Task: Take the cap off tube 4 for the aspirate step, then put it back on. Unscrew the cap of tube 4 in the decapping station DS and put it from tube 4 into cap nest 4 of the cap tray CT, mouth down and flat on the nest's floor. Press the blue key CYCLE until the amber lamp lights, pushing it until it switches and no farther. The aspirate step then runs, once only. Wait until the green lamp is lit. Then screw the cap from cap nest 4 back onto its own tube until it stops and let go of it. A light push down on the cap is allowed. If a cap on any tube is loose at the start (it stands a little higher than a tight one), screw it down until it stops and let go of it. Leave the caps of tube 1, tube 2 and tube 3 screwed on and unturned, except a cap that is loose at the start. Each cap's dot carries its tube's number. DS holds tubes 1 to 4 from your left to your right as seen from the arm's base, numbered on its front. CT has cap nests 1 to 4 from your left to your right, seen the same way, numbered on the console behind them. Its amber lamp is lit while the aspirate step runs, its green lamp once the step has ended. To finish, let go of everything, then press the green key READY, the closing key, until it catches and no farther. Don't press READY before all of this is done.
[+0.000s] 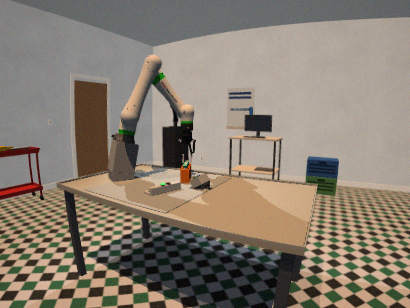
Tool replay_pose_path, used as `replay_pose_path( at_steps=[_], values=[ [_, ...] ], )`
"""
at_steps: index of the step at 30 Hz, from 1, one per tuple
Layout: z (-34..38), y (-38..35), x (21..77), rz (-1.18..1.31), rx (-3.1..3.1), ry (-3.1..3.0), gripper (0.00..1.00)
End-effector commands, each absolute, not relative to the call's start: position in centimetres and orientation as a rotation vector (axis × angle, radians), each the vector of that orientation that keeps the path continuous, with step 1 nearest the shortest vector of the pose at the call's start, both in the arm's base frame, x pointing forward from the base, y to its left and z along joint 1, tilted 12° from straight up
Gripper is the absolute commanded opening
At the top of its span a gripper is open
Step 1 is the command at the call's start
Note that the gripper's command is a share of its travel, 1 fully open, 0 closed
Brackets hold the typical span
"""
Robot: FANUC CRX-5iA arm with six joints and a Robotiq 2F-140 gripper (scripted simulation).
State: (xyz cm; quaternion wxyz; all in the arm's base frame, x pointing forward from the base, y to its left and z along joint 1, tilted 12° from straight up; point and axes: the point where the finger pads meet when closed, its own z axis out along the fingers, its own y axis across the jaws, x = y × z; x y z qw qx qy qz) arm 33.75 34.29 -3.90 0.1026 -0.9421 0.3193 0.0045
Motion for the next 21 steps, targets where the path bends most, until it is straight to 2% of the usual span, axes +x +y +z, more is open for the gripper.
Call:
replay_pose_path(
  at_steps=[1,2,3,21],
  values=[
    [-3.98,34.31,33.78,0.013,-2.780,0.943,0.35],
    [-3.98,34.31,33.78,0.013,-2.780,0.943,0.35],
    [-3.98,34.31,33.78,0.013,-2.780,0.943,0.00],
    [-3.98,34.31,33.78,0.025,-2.741,1.053,0.00]
  ],
)
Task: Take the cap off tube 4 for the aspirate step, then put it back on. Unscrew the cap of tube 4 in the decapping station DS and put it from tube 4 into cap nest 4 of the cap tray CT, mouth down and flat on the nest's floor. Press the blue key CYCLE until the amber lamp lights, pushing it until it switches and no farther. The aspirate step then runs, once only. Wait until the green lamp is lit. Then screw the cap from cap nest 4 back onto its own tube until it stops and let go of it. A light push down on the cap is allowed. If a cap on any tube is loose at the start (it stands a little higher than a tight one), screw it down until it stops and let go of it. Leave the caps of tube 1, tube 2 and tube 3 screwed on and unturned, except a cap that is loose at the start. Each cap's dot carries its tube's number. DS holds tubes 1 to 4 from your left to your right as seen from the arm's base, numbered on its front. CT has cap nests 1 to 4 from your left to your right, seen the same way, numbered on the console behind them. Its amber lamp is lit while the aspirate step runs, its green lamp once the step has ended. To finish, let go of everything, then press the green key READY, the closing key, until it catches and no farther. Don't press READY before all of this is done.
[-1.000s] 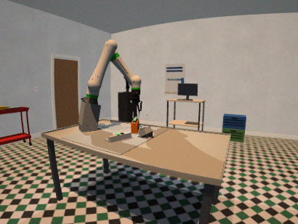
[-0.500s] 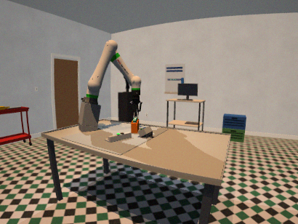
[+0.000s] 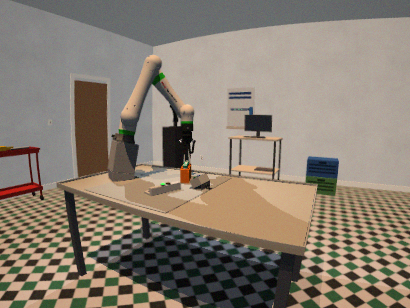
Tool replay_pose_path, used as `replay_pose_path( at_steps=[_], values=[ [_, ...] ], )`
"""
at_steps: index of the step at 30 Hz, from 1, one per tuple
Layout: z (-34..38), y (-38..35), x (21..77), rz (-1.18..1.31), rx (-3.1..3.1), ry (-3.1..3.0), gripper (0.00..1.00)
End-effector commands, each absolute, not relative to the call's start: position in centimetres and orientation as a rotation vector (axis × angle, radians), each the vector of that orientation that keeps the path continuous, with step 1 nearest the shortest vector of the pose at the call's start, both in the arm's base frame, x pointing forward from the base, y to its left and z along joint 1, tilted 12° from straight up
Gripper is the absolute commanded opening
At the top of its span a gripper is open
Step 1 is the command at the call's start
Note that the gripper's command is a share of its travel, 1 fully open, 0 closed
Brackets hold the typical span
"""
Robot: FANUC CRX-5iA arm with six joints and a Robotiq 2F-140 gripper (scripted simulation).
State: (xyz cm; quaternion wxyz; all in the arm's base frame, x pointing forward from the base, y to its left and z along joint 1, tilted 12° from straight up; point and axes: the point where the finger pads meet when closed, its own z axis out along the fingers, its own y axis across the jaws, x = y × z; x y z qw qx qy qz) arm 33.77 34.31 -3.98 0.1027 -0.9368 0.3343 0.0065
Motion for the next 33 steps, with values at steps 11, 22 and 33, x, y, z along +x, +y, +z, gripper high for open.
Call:
replay_pose_path(
  at_steps=[11,22,33],
  values=[
    [-3.98,34.31,33.78,0.052,-2.637,1.296,0.00],
    [-3.98,34.31,33.78,0.079,-2.513,1.530,0.00],
    [-3.98,34.31,33.78,0.086,-2.476,1.591,0.35]
  ],
)
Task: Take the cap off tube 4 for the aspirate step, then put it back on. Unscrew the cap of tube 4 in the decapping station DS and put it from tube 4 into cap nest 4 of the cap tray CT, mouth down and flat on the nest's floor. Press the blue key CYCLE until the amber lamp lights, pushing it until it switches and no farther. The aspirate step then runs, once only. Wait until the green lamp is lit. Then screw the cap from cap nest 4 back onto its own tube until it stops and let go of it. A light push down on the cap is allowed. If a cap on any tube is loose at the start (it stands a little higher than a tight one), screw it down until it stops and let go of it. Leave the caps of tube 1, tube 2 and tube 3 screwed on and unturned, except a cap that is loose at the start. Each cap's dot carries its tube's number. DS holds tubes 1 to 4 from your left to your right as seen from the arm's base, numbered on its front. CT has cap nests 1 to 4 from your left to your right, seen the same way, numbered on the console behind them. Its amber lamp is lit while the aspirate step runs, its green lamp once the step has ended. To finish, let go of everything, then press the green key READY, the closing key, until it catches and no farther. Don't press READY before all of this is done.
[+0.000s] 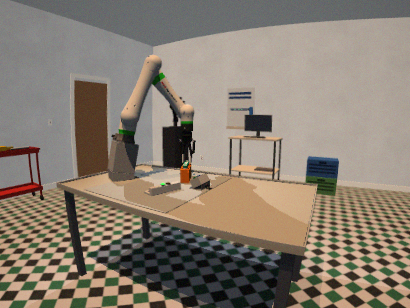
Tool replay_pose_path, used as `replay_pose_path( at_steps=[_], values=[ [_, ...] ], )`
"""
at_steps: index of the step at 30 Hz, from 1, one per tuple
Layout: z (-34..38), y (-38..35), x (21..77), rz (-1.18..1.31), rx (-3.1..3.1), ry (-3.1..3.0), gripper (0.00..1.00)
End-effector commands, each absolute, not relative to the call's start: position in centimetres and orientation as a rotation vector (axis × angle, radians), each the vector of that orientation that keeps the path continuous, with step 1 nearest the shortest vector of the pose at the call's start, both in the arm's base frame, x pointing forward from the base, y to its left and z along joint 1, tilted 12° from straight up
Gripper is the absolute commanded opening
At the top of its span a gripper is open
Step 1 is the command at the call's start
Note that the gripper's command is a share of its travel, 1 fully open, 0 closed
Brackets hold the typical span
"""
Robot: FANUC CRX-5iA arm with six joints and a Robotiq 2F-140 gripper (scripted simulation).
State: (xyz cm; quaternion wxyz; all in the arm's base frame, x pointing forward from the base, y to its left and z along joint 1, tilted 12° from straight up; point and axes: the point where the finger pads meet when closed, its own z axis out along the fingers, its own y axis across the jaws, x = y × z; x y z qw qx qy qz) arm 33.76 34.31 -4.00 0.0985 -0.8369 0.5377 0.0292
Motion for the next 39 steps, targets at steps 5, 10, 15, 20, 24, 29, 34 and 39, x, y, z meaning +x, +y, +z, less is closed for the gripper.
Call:
replay_pose_path(
  at_steps=[5,10,15,20,24,29,34,39],
  values=[
    [-3.7,34.3,33.8,0.086,-2.476,1.591,0.35],
    [-2.5,34.0,33.7,0.086,-2.476,1.591,0.35],
    [-1.0,33.7,33.6,0.086,-2.476,1.591,0.35],
    [0.4,33.4,33.5,0.086,-2.476,1.591,0.35],
    [0.4,32.8,34.0,0.074,-2.538,1.485,0.35],
    [0.1,30.9,35.6,0.036,-2.700,1.156,0.35],
    [-0.1,29.4,36.8,0.013,-2.780,0.943,0.35],
    [-0.1,29.4,36.8,0.013,-2.780,0.943,0.35]
  ],
)
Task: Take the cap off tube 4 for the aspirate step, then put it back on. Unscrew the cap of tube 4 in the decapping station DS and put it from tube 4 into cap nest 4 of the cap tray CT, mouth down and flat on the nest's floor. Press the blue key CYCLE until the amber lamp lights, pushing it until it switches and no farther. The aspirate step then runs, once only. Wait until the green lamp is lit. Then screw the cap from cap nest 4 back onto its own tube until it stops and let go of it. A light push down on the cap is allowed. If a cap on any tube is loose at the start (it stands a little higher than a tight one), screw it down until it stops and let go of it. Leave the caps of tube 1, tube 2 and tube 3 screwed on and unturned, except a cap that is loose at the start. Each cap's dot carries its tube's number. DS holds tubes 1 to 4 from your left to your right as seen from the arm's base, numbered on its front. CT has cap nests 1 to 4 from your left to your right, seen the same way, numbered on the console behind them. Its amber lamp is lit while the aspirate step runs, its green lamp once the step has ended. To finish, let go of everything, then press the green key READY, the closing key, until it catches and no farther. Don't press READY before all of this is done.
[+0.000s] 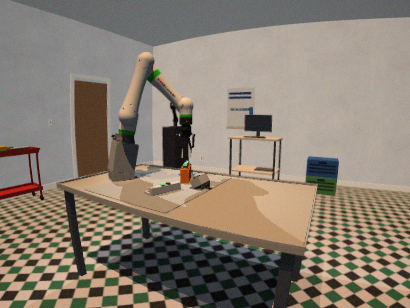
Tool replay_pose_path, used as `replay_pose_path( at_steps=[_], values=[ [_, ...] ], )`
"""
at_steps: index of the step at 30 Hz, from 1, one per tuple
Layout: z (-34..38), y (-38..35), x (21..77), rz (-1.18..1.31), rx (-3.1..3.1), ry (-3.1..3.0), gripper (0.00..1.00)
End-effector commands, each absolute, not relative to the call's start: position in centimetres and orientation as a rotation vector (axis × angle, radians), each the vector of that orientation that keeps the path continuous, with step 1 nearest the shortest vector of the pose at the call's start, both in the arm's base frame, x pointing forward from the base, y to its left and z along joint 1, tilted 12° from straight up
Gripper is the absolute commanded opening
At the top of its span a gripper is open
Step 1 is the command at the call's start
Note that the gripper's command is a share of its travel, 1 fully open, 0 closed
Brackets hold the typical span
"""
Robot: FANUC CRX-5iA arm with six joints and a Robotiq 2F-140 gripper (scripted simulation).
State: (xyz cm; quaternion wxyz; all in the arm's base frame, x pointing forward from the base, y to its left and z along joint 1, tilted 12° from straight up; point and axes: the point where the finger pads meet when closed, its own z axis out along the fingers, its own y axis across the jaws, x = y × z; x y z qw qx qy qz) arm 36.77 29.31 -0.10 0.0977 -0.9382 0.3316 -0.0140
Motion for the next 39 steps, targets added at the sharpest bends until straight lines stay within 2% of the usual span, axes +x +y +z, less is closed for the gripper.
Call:
replay_pose_path(
  at_steps=[1,15,39],
  values=[
    [-0.1,29.4,36.8,0.013,-2.780,0.943,0.35],
    [-3.6,30.1,37.0,0.013,-2.780,0.943,0.35],
    [-4.4,30.3,37.0,0.013,-2.780,0.943,0.35]
  ],
)
